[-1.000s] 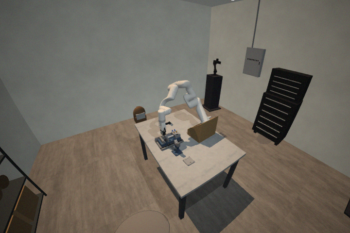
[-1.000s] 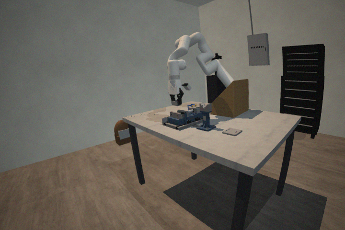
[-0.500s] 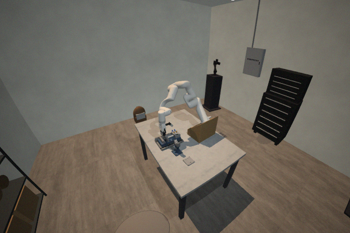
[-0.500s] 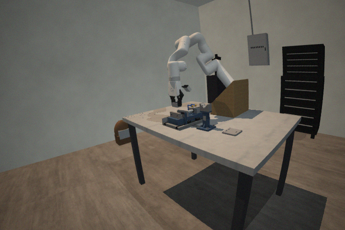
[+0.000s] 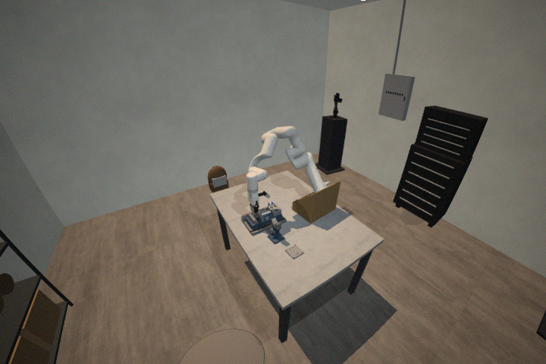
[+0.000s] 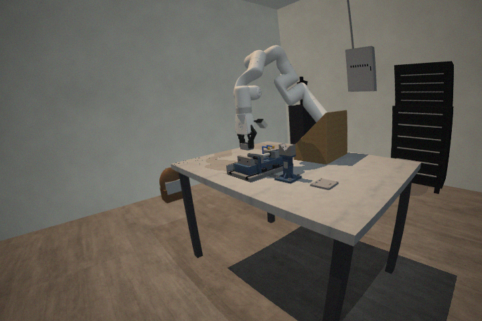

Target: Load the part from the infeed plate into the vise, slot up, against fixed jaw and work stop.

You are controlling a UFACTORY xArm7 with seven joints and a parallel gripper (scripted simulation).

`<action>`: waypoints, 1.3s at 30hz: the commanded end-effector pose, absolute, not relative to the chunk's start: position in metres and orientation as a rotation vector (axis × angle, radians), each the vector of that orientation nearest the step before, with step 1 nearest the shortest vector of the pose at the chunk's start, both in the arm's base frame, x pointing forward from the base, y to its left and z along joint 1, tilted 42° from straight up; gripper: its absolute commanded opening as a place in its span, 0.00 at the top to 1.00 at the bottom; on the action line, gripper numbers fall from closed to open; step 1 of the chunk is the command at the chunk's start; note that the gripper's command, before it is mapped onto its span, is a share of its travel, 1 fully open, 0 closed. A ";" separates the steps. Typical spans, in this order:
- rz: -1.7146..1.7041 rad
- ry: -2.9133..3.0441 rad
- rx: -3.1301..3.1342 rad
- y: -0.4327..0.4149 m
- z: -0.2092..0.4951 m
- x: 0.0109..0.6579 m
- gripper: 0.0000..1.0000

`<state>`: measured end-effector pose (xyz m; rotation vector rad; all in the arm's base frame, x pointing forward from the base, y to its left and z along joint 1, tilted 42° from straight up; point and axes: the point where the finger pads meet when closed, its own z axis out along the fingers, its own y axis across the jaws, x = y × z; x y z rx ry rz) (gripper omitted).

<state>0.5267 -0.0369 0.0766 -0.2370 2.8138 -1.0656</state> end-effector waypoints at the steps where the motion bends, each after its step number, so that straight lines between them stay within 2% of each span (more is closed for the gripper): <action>1: -1.062 2.811 -0.240 -0.035 0.077 0.528 1.00; 39: -1.062 2.811 -0.240 -0.042 0.070 0.530 1.00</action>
